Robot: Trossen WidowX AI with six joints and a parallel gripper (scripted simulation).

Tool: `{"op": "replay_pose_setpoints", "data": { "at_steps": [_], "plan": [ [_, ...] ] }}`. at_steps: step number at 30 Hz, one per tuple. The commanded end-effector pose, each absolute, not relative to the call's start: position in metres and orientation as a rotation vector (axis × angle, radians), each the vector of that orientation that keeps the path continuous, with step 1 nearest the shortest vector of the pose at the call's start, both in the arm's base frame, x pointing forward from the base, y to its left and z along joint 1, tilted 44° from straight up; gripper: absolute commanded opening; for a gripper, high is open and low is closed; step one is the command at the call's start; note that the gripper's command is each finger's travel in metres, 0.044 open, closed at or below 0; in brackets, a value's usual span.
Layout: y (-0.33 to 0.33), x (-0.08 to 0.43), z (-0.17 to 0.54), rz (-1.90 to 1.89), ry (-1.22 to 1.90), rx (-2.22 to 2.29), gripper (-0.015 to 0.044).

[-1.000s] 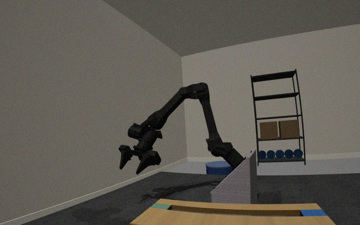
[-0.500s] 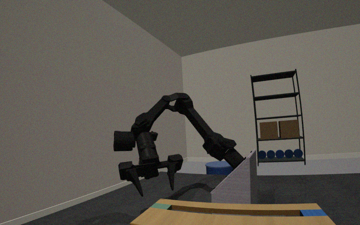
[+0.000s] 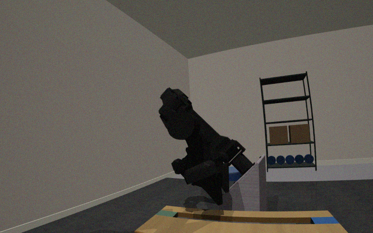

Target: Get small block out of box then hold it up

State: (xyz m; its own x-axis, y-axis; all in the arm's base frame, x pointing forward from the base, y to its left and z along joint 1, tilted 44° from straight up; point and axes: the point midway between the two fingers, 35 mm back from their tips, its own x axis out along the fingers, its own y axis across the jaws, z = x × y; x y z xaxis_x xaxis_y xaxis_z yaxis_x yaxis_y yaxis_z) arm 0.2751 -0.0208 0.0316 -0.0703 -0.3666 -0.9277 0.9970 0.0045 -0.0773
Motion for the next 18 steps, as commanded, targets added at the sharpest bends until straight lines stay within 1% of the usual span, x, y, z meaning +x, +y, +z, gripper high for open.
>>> {"op": "replay_pose_setpoints", "data": {
  "at_steps": [1, 18],
  "plan": [
    [-0.02, 0.275, 0.031, -1.405, 0.986, 0.815, 0.04],
    [-0.031, 0.277, 0.015, -1.405, 0.986, 0.815, 0.04]
  ]
}}
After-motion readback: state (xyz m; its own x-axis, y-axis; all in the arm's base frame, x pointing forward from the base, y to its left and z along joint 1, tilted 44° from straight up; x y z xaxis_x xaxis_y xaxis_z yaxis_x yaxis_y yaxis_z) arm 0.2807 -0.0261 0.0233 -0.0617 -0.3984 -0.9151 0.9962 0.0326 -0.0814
